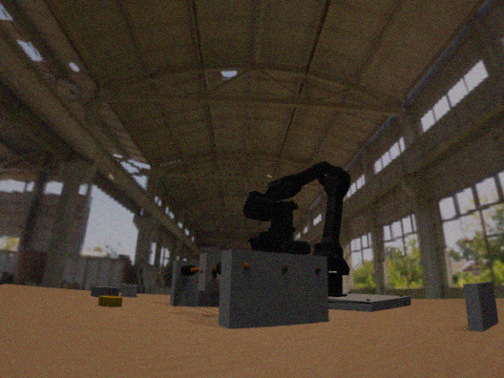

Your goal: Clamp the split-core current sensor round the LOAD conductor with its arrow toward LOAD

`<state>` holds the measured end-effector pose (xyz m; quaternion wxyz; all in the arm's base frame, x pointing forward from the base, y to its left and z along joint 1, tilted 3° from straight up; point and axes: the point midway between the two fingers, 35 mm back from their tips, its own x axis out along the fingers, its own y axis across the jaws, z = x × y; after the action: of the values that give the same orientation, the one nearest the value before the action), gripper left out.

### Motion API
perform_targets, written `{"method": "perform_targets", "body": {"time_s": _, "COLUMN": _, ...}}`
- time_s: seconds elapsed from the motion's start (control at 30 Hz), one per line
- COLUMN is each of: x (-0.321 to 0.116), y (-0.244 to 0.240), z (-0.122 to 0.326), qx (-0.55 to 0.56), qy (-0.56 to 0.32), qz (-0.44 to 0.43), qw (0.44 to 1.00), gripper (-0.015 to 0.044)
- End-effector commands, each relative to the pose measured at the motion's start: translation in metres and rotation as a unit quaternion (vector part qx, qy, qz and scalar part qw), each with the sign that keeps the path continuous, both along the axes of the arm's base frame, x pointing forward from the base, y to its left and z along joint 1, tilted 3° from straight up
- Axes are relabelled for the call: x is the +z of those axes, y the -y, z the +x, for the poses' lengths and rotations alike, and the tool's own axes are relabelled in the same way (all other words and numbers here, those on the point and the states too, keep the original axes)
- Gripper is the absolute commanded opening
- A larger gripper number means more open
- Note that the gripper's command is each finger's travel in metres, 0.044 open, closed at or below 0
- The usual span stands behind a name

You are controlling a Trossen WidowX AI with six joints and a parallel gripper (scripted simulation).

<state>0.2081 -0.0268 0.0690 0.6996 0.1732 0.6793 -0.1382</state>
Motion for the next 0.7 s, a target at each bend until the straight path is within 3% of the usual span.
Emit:
{"method": "perform_targets", "body": {"time_s": 0.0, "x": 0.0, "y": 0.0, "z": 0.0, "qx": 0.0, "qy": 0.0, "qz": 0.0, "qw": 1.0, "gripper": 0.0262}}
{"method": "perform_targets", "body": {"time_s": 0.27, "x": 0.0, "y": 0.0, "z": 0.0, "qx": 0.0, "qy": 0.0, "qz": 0.0, "qw": 1.0, "gripper": 0.0209}}
{"method": "perform_targets", "body": {"time_s": 0.53, "x": 0.024, "y": 0.002, "z": 0.004, "qx": 0.0, "qy": 0.0, "qz": 0.0, "qw": 1.0, "gripper": 0.0}}
{"method": "perform_targets", "body": {"time_s": 0.67, "x": 0.043, "y": 0.003, "z": 0.005, "qx": -0.001, "qy": 0.0, "qz": 0.0, "qw": 1.0, "gripper": 0.0}}
